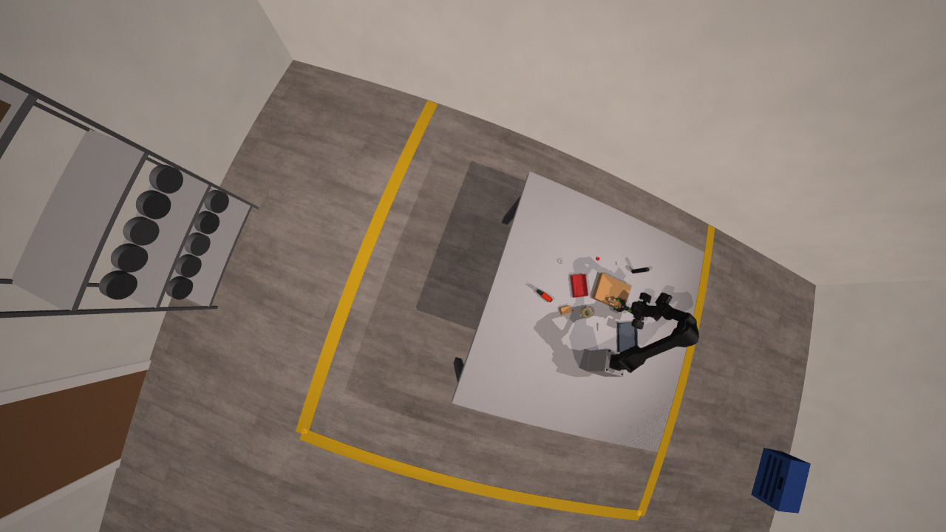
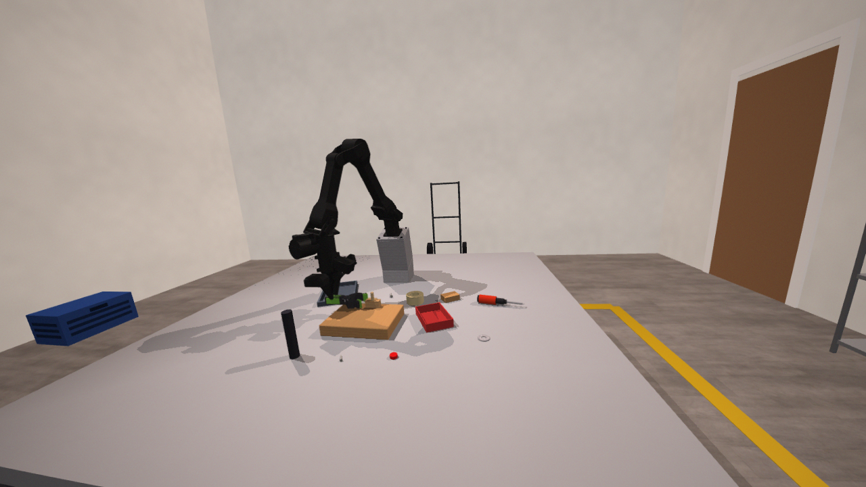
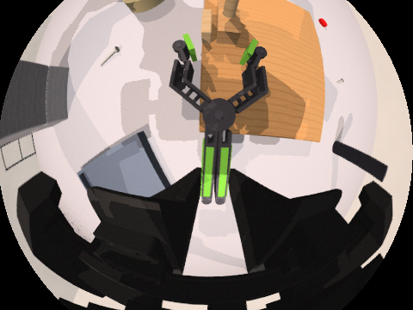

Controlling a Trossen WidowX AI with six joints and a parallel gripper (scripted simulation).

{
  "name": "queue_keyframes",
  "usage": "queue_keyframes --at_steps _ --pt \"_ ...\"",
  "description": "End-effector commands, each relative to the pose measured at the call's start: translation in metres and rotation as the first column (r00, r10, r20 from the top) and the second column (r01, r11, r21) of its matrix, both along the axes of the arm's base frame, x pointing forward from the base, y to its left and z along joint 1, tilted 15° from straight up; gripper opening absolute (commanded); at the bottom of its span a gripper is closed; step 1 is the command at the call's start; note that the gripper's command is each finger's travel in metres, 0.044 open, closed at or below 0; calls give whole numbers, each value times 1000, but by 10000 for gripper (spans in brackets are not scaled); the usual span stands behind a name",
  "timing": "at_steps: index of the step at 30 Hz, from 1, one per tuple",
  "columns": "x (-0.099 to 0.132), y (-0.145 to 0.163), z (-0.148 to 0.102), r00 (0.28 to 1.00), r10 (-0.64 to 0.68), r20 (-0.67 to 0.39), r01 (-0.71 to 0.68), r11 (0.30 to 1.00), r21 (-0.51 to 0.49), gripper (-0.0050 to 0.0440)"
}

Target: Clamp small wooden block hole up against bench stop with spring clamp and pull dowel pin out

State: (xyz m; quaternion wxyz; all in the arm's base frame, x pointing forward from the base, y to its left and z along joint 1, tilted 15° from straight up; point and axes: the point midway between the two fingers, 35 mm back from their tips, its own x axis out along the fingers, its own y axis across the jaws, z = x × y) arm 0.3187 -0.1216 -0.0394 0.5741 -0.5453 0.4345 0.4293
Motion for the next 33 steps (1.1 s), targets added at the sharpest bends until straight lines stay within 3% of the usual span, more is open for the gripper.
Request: queue_keyframes --at_steps 1,33 --pt "0 4 2 1000 -1 5 1 1000 -3 0" --pt "1 25 2 1000 -1 5 1 1000 -3 0"
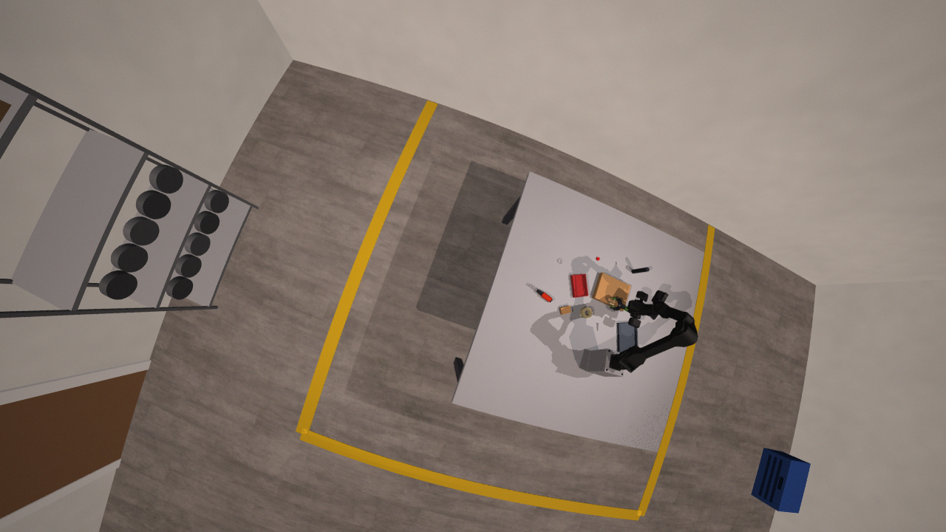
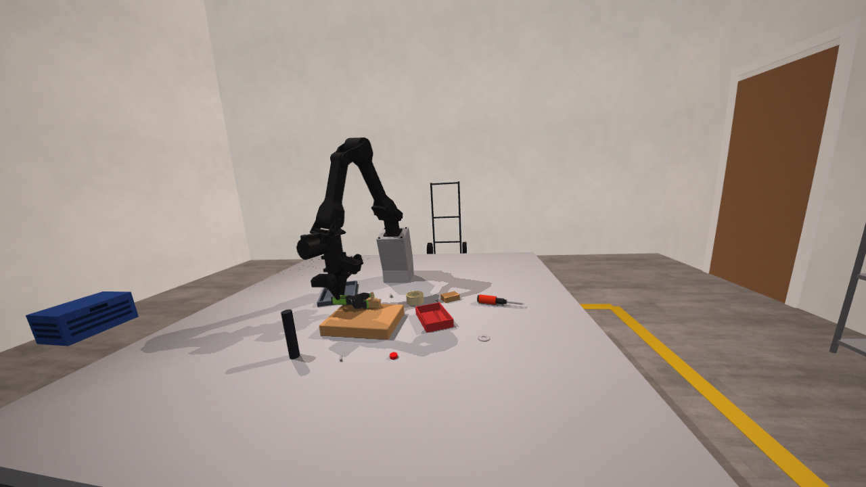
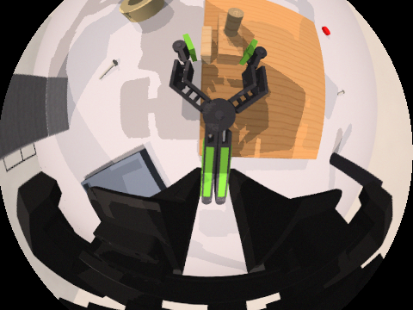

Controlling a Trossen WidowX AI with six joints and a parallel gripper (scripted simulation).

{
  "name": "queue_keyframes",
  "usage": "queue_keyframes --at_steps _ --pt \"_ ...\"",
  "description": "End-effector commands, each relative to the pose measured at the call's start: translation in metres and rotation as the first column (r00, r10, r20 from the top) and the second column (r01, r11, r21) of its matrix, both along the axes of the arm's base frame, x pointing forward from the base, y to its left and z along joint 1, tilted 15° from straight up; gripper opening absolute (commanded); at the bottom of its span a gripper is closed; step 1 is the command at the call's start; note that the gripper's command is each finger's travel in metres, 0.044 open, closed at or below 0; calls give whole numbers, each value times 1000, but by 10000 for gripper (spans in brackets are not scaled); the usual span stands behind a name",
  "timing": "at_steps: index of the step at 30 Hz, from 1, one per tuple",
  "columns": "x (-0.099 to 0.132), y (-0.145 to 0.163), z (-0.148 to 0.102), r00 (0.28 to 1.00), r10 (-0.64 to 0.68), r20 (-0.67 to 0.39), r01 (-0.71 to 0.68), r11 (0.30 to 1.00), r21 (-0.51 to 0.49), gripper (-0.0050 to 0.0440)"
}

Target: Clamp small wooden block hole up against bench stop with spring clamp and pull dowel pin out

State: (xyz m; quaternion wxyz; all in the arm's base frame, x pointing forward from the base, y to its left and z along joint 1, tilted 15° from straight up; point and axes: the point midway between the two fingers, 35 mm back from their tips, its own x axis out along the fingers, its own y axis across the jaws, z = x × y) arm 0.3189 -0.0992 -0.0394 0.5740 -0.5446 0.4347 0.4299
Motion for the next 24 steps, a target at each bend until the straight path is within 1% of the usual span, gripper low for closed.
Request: queue_keyframes --at_steps 1,24 --pt "1 3 2 1000 -1 6 1 1000 -4 0" --pt "7 6 4 1000 -1 7 1 1000 -4 0"
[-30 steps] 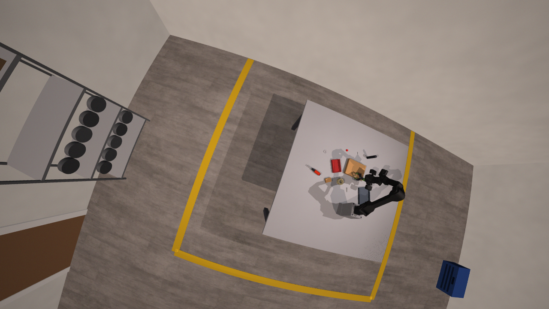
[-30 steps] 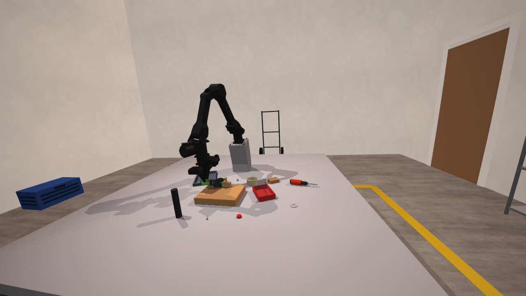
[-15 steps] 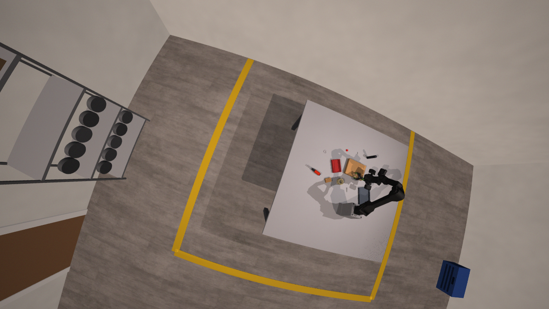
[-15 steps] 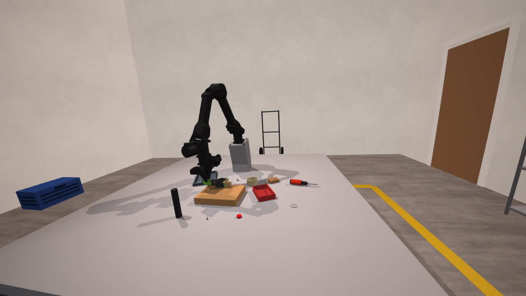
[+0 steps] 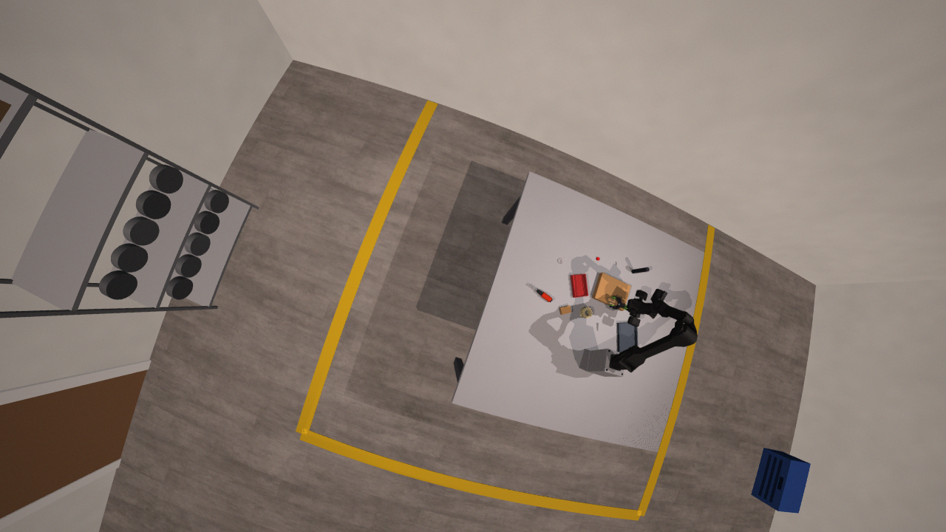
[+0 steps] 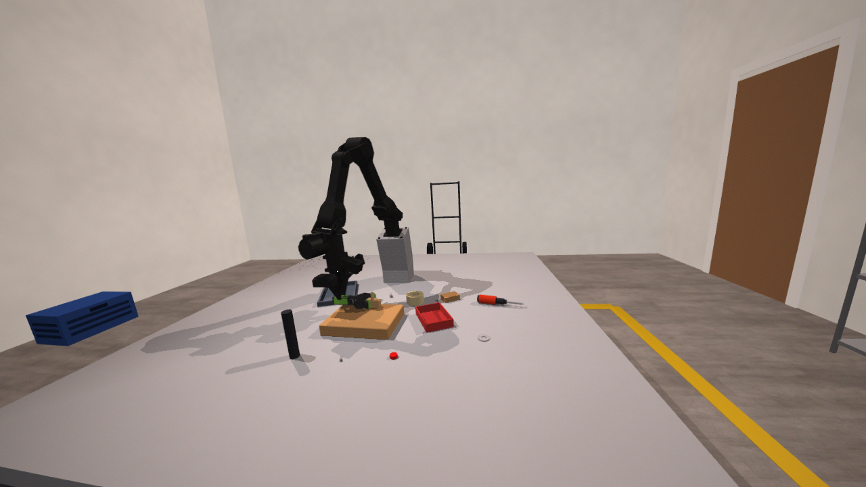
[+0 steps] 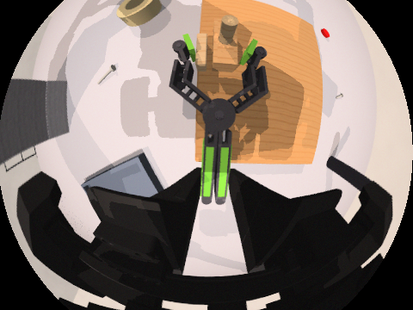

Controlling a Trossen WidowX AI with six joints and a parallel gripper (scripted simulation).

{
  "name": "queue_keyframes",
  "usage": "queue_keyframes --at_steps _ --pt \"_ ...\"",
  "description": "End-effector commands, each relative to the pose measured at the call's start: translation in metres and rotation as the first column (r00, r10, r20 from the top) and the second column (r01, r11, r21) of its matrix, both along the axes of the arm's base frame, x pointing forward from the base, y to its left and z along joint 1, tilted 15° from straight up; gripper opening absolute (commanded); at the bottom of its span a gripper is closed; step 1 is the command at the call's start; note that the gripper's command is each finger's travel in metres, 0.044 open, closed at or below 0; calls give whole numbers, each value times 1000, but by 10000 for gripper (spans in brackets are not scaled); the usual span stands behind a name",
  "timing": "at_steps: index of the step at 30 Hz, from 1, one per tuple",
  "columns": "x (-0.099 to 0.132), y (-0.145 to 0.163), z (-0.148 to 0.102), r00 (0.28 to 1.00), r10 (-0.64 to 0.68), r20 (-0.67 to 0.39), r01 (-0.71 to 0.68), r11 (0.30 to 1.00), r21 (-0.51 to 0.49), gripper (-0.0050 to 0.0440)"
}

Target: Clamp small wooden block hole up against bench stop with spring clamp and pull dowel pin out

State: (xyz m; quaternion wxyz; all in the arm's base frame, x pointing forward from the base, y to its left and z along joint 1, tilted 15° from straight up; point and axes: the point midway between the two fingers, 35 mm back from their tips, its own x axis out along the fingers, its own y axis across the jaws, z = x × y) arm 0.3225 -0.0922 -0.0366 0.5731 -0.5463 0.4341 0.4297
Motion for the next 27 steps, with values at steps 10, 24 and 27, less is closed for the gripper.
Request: queue_keyframes --at_steps 10,24,27 --pt "3 -1 1 1000 -3 5 3 1000 -1 0" --pt "5 -1 -2 1000 -3 5 3 1000 -1 0" --pt "5 -1 -2 1000 -3 5 3 1000 -1 0"
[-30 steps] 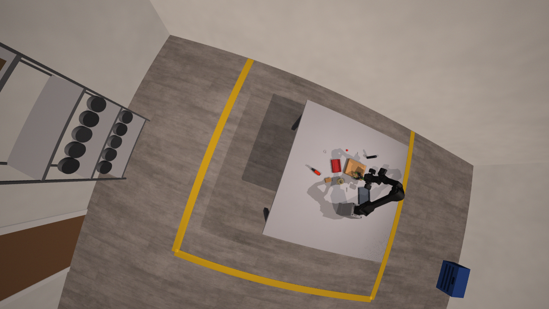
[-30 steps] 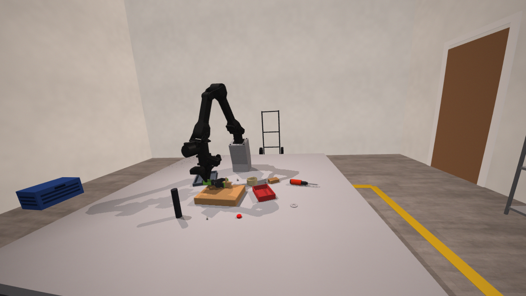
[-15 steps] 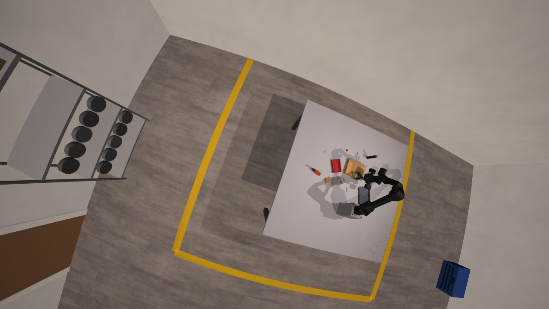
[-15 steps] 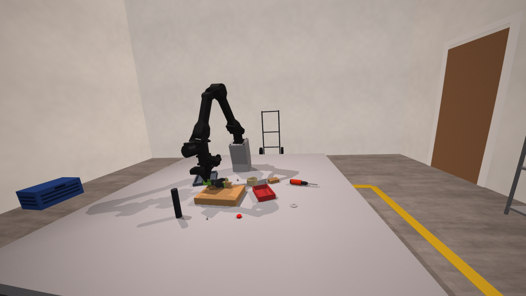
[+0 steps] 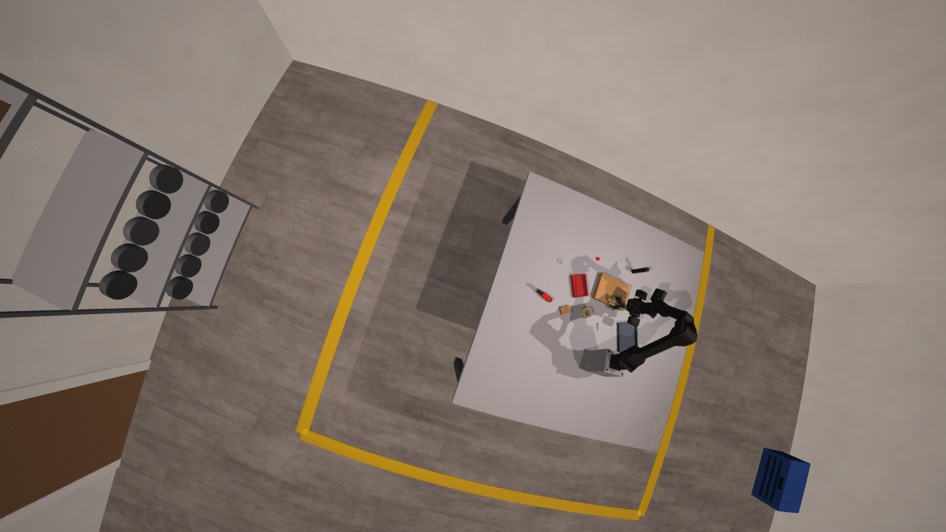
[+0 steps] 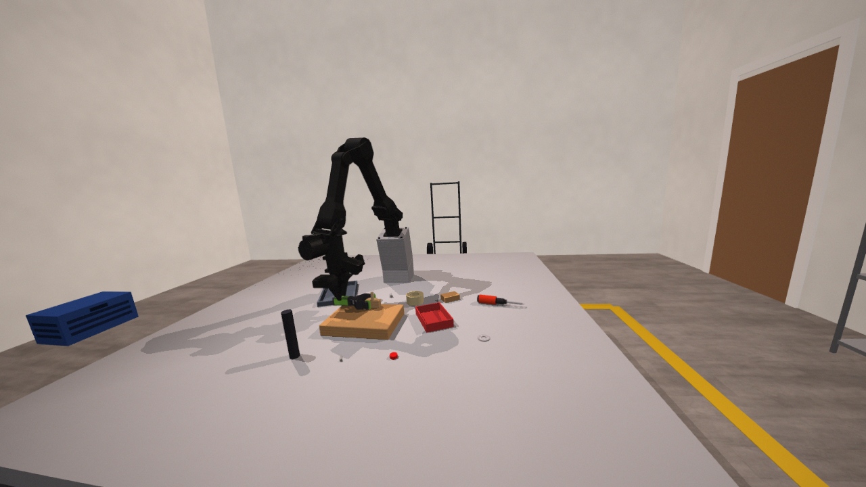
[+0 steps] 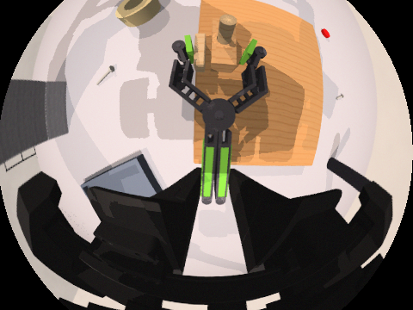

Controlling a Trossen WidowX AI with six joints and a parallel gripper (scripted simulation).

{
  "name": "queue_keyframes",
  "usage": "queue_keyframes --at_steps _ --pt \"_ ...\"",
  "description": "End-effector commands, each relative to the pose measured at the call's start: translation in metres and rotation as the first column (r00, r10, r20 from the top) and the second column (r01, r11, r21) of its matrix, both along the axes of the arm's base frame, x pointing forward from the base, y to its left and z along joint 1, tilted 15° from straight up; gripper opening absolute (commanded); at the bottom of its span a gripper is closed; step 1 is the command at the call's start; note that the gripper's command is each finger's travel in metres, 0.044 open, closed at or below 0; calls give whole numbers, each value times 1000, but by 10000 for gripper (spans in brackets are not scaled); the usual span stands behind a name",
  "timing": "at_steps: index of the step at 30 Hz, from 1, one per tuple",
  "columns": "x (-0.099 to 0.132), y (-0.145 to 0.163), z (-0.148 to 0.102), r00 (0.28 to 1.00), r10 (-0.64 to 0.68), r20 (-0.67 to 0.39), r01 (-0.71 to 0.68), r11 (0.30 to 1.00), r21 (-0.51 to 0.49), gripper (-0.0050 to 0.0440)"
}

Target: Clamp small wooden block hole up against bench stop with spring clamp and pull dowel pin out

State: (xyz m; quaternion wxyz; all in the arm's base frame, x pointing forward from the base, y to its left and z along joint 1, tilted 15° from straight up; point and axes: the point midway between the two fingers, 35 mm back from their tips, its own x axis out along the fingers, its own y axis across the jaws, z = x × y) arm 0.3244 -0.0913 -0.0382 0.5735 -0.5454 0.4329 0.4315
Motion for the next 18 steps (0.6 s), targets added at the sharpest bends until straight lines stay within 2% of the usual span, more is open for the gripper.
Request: queue_keyframes --at_steps 1,12,18 --pt "3 -2 -1 1000 -5 6 6 1000 -5 0" --pt "3 -2 -1 1000 -5 6 6 1000 -5 0" --pt "3 -2 -1 1000 -5 6 6 1000 -5 60"
